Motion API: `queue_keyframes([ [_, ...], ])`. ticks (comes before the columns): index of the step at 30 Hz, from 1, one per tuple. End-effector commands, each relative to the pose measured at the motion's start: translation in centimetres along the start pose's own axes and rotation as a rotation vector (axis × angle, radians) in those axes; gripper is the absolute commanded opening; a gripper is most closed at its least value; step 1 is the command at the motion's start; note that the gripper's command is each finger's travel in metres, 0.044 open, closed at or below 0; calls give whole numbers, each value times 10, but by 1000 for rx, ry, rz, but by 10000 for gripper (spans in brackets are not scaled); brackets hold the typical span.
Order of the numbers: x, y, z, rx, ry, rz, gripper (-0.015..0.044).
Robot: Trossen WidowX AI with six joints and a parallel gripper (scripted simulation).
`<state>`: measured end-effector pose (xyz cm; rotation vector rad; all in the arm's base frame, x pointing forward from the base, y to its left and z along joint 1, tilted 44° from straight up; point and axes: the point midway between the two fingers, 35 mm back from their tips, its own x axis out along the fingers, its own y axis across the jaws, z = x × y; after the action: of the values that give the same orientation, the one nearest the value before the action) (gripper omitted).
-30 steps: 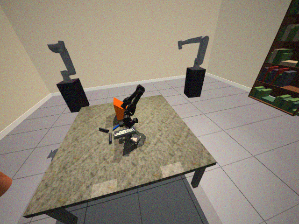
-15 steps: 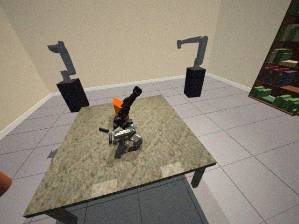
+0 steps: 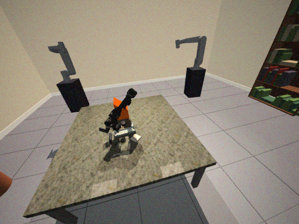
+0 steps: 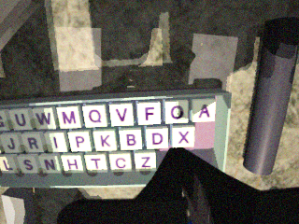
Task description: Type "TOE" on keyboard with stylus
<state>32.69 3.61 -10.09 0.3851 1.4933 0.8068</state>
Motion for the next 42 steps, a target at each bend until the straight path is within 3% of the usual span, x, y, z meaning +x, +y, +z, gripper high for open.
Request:
queue_keyframes([
  [1,1,-2,-1,-4,5,-3,0],
  [9,1,26,-33,-2,7,-2,0],
  [22,1,29,-34,-2,7,-2,0],
  [29,1,109,-34,-1,8,1,0],
  [42,2,111,-35,-1,8,2,0],
])
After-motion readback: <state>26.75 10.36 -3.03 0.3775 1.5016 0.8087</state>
